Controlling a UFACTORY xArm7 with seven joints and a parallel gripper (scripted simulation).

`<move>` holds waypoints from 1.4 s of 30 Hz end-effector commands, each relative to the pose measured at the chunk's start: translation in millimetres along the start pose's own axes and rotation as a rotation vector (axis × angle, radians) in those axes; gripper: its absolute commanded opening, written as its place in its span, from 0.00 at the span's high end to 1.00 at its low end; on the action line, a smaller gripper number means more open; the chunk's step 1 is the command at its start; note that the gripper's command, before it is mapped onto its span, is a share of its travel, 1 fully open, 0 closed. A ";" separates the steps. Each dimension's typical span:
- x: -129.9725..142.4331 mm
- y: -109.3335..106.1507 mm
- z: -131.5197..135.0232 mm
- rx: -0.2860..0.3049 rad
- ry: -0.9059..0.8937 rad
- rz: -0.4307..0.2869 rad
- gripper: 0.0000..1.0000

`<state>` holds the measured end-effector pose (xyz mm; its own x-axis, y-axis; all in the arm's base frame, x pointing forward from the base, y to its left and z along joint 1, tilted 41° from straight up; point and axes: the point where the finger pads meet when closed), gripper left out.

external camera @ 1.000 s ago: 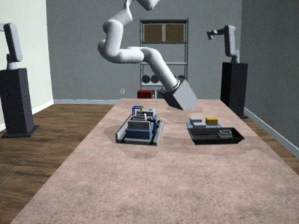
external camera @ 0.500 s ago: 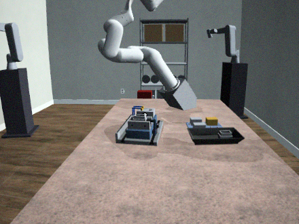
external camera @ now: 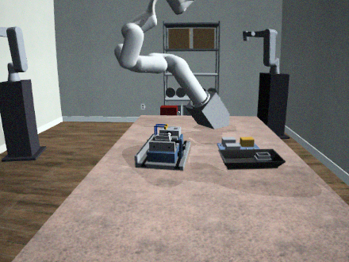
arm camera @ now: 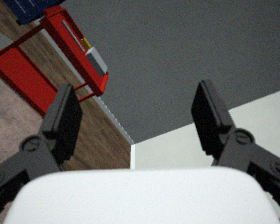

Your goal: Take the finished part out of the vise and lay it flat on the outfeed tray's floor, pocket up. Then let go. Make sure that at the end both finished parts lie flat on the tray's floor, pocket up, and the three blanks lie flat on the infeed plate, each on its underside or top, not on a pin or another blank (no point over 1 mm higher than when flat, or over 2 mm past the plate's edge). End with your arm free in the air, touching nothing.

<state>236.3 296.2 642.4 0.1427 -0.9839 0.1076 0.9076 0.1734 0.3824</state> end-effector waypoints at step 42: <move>89.7 61.6 -141.9 -0.424 -0.280 -0.252 0.00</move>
<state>360.3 212.7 545.3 -0.1550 -0.9345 0.3205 0.9878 -0.1523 0.0338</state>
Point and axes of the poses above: the point where the finger pads meet when closed, its own y axis out along the fingers, its own z axis across the jaws, x = y × z, and after that the axes turned 5 degrees about y, right-handed
